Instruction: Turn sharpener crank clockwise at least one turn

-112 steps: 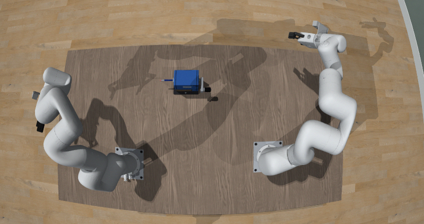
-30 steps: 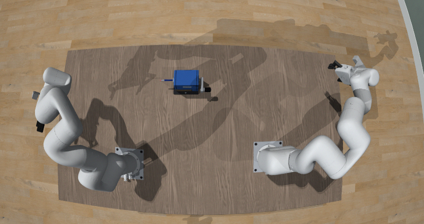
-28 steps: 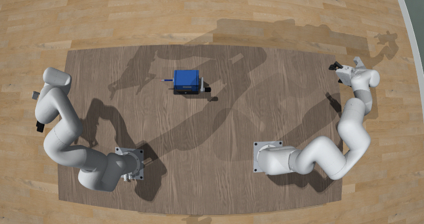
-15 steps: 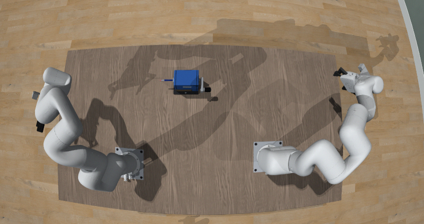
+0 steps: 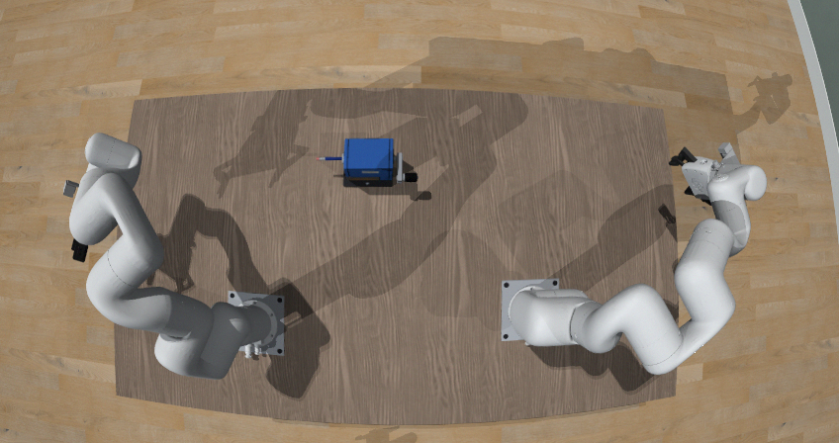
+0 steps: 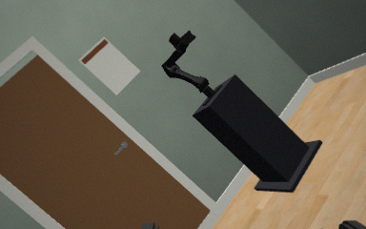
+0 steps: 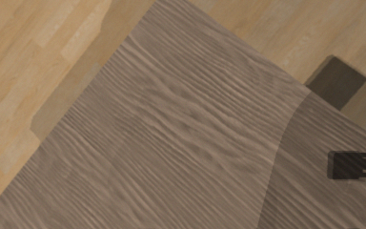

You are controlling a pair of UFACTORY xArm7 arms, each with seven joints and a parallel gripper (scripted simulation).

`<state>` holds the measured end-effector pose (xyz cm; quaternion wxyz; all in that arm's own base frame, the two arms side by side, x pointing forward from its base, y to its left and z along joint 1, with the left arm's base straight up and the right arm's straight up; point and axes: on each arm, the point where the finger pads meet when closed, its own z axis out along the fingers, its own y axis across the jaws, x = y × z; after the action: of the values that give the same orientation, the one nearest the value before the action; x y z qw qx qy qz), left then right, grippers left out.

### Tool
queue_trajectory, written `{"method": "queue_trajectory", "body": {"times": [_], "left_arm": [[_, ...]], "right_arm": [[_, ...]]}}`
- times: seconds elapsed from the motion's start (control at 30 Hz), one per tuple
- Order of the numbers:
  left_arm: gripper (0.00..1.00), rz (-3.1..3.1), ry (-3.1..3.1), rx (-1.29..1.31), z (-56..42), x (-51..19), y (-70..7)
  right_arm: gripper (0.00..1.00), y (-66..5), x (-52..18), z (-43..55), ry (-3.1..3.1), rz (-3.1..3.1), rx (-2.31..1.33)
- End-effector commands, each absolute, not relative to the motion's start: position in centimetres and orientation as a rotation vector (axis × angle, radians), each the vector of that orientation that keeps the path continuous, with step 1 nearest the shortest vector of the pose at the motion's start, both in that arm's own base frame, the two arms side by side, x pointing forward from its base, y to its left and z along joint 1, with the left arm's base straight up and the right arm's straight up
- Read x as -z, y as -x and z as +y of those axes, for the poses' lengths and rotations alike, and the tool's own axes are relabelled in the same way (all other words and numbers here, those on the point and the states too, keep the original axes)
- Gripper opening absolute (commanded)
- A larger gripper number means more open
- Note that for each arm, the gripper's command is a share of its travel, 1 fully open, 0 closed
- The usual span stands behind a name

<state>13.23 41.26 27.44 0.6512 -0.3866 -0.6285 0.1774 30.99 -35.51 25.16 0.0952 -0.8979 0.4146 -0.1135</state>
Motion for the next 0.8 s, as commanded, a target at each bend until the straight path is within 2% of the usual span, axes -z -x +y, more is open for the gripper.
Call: {"method": "queue_trajectory", "body": {"times": [0.0,0.77], "left_arm": [[1.00,-1.430,0.875,-0.400,41.3,-27.6,-13.3],[1.00,-1.430,0.875,-0.400,41.3,-27.6,-13.3]], "right_arm": [[1.00,-29.3,-25.3,-36.5,2.651,1.291,0.327],[1.00,-22.5,-25.1,-39.1,2.590,1.518,0.262]]}}
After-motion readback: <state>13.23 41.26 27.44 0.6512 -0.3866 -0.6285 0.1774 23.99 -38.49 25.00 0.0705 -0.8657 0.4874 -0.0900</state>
